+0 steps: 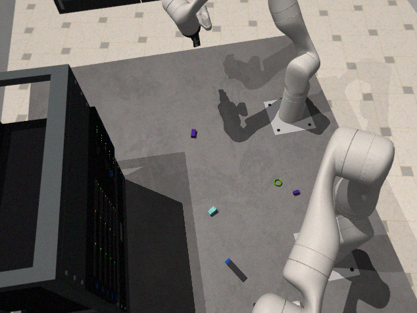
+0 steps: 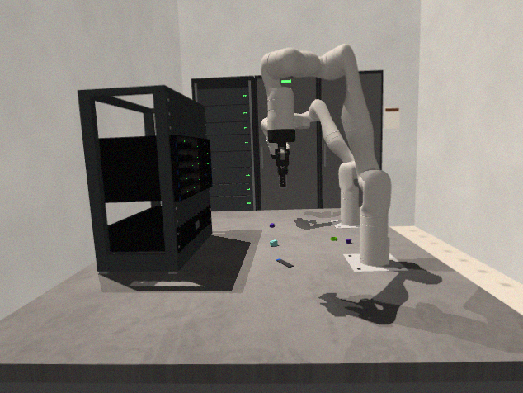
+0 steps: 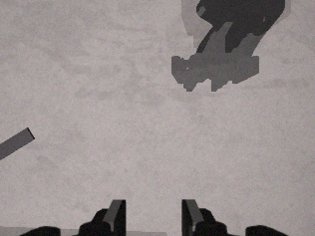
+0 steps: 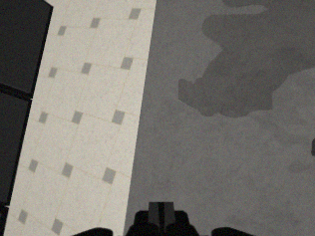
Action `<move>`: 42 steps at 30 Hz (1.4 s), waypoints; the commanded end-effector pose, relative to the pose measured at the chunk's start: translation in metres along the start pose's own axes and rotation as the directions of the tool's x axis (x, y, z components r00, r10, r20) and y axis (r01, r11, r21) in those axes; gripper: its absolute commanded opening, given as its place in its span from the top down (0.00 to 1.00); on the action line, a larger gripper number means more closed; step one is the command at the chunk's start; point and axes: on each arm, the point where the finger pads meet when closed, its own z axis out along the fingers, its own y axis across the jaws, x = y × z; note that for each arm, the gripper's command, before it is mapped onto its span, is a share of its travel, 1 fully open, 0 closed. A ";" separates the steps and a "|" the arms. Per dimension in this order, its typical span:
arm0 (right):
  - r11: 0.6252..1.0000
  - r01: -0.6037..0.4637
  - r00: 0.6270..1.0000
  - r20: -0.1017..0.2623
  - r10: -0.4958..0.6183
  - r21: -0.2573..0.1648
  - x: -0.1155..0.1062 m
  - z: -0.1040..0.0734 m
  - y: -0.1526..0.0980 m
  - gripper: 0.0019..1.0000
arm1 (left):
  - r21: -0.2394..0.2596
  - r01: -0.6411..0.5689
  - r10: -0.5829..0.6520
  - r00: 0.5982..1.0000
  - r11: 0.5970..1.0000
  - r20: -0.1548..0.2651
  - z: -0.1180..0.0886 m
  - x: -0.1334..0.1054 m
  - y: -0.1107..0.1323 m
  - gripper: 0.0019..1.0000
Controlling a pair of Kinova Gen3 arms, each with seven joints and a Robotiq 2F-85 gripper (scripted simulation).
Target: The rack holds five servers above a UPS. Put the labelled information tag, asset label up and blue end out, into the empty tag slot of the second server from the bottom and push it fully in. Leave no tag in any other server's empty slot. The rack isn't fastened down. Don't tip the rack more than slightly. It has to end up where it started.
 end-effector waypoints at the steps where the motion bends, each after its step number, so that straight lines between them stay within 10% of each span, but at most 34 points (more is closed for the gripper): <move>1: 0.994 -0.010 1.000 0.006 0.011 -0.105 0.013 0.003 0.003 1.00 | -0.001 0.000 0.000 1.000 1.000 0.001 0.000 0.000 0.000 0.61; 22: 0.910 -0.020 0.990 0.119 0.076 -0.415 0.036 -0.015 0.011 1.00 | -0.001 0.000 0.000 1.000 1.000 0.001 0.000 0.000 0.000 0.61; 42: 0.856 0.002 0.969 0.212 0.126 -0.517 0.039 -0.034 0.007 1.00 | -0.001 0.000 0.000 1.000 1.000 0.001 0.000 0.000 0.000 0.61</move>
